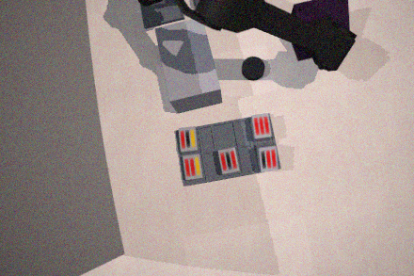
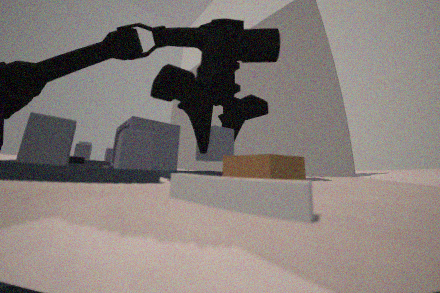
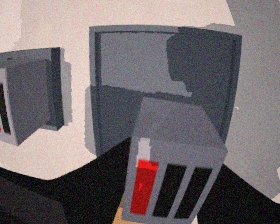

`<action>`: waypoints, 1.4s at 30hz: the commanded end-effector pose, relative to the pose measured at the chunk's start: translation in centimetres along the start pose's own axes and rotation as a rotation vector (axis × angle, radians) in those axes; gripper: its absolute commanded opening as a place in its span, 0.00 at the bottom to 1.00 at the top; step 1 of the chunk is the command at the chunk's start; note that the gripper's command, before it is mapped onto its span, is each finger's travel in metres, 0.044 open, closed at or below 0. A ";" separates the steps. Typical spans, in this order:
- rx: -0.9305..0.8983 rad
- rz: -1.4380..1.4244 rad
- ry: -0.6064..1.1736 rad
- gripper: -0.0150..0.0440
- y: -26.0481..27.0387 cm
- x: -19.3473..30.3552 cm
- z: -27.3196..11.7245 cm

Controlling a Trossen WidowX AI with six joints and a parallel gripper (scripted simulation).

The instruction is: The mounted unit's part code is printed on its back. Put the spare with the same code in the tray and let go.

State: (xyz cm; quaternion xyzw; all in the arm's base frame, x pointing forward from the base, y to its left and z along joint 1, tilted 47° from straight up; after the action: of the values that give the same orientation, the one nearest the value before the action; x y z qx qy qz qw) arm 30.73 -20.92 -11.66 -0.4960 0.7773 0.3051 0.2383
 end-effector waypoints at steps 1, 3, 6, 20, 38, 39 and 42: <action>-0.001 0.006 -0.004 0.25 0.2 0.0 0.3; -0.001 0.006 -0.005 0.25 0.2 0.0 0.4; -0.001 0.006 -0.005 0.25 0.2 0.0 0.6; 0.000 0.000 -0.001 0.43 0.2 0.0 1.1; 0.000 0.005 0.001 1.00 -0.2 0.1 -4.9; 0.000 0.006 0.000 1.00 -0.1 0.1 -6.3; -0.001 0.007 -0.001 1.00 0.3 0.1 -9.4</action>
State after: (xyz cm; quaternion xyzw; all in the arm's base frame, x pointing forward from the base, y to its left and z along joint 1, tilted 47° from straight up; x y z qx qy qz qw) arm 30.18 -25.70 -7.07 -0.4916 0.7775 0.3132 0.2362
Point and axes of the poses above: the point midway between the two fingers, 35 mm back from their tips, its own z axis out along the fingers, its own y axis across the jaws, x = y × z, the point moved 4 cm from there along -z, back along the fingers, and after that the axes turned 13 degrees about z, right-handed, at the moved point
